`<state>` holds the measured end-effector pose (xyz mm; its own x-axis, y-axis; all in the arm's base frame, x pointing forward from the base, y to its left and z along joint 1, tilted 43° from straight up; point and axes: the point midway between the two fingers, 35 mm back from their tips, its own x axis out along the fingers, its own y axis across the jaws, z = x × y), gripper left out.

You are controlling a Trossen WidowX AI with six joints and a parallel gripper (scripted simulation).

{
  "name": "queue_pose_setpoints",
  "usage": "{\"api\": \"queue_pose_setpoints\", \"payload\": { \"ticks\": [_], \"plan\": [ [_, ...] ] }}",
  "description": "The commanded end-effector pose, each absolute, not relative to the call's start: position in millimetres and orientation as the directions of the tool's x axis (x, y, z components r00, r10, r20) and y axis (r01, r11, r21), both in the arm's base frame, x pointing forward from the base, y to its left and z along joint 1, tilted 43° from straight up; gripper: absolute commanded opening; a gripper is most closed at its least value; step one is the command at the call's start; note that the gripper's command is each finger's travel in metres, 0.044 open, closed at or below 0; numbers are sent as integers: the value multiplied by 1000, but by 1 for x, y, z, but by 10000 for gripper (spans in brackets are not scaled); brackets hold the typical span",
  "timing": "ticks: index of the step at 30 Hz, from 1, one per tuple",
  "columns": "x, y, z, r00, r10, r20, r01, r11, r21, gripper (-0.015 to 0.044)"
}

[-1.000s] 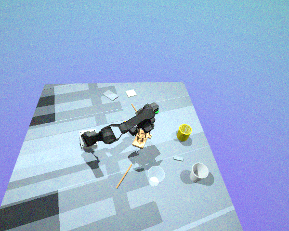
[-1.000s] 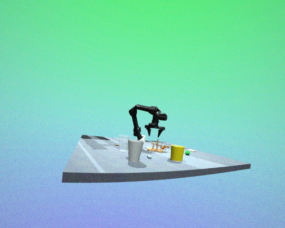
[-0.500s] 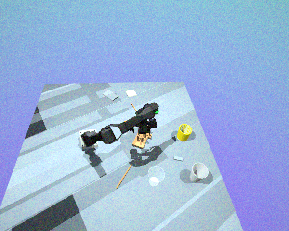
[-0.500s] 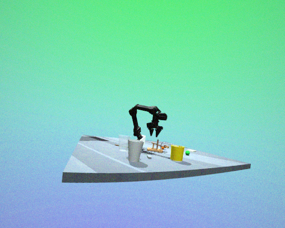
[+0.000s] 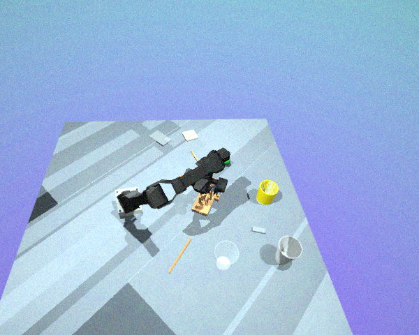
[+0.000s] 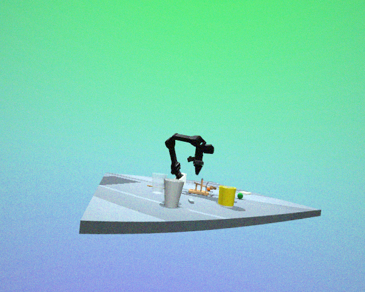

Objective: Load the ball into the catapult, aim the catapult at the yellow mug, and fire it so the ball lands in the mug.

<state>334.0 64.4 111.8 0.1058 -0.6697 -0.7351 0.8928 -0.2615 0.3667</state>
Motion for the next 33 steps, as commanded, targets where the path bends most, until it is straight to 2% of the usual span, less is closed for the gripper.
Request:
{"api": "queue_pose_setpoints", "payload": {
  "ticks": [1,9,33],
  "plan": [
    [334,65,112,105,-668,-736,867,-300,397,440],
    [339,35,79,106,-670,-735,867,-300,398,440],
    [343,12,55,107,-670,-735,867,-299,399,440]
  ]
}}
